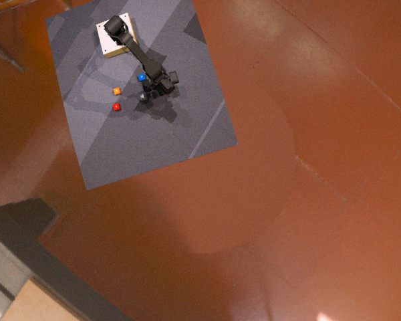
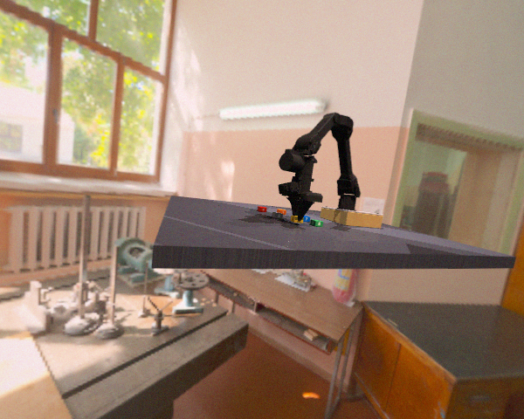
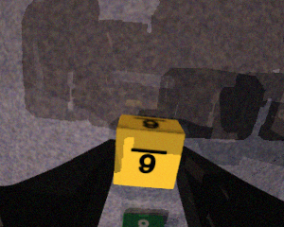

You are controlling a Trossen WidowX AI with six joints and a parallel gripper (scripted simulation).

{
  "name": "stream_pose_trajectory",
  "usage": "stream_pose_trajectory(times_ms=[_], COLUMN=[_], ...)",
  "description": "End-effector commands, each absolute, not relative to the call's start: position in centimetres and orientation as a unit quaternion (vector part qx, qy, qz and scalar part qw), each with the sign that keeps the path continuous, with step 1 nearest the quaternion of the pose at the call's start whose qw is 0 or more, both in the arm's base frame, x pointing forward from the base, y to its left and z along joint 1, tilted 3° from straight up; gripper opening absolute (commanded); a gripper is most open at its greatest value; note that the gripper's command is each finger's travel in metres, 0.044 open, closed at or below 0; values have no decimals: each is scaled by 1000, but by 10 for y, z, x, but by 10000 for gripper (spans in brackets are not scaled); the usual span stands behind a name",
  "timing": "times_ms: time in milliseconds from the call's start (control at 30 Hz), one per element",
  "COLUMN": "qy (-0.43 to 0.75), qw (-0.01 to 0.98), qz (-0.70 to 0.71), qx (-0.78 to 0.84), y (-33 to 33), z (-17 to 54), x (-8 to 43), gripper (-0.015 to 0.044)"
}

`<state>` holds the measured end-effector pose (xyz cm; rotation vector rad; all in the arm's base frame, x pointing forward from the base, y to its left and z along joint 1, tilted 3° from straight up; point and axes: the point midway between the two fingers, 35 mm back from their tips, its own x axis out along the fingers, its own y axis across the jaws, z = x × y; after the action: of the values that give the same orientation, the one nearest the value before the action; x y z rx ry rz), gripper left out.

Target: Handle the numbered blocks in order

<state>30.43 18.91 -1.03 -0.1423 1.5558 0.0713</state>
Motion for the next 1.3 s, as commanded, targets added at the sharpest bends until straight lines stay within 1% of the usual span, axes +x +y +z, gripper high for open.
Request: stream_pose_trajectory(times_ms=[0,1000,1267], qy=[698,698,698], qw=[712,712,712], qz=[34,34,34], qx=[-64,-64,-64], y=[191,190,190], z=[-5,-20,-20], x=[306,306,306], gripper=[120,120,330])
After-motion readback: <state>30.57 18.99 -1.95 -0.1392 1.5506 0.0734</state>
